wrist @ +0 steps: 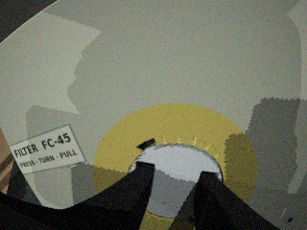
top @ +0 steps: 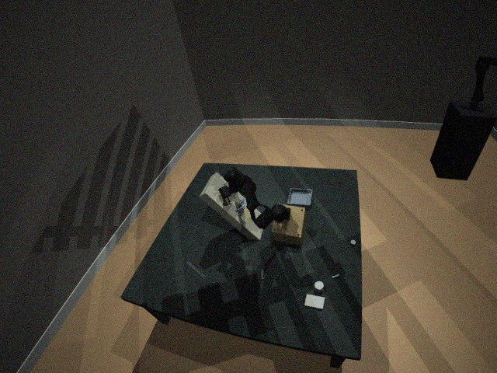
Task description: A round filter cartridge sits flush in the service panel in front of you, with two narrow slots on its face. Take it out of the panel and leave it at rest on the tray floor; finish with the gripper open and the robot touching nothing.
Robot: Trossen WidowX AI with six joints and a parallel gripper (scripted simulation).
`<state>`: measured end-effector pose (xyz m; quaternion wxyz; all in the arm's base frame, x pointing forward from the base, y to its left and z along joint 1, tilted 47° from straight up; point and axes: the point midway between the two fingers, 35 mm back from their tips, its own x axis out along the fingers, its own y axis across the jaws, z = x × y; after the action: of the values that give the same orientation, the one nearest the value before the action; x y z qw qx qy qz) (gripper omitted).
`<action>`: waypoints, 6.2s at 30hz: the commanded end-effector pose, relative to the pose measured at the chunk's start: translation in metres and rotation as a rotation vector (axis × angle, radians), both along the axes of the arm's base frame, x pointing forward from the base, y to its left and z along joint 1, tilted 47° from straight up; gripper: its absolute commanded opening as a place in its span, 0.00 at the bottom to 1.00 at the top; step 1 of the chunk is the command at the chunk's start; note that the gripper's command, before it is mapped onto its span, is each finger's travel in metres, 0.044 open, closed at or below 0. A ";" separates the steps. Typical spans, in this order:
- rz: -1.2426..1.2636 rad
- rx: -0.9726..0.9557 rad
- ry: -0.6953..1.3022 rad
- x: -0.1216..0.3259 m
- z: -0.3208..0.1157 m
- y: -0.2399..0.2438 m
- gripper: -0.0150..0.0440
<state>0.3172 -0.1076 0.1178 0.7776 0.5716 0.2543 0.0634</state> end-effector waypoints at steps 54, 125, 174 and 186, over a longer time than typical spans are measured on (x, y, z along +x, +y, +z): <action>-0.300 0.807 0.378 0.007 -0.004 0.006 0.25; -0.302 0.806 0.384 -0.069 0.012 -0.018 0.25; -0.302 0.805 0.384 -0.062 0.023 -0.028 0.50; -0.297 0.777 0.373 -0.068 0.076 -0.083 0.94</action>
<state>0.2500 -0.1879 0.1908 0.4459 0.8545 0.2584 -0.0649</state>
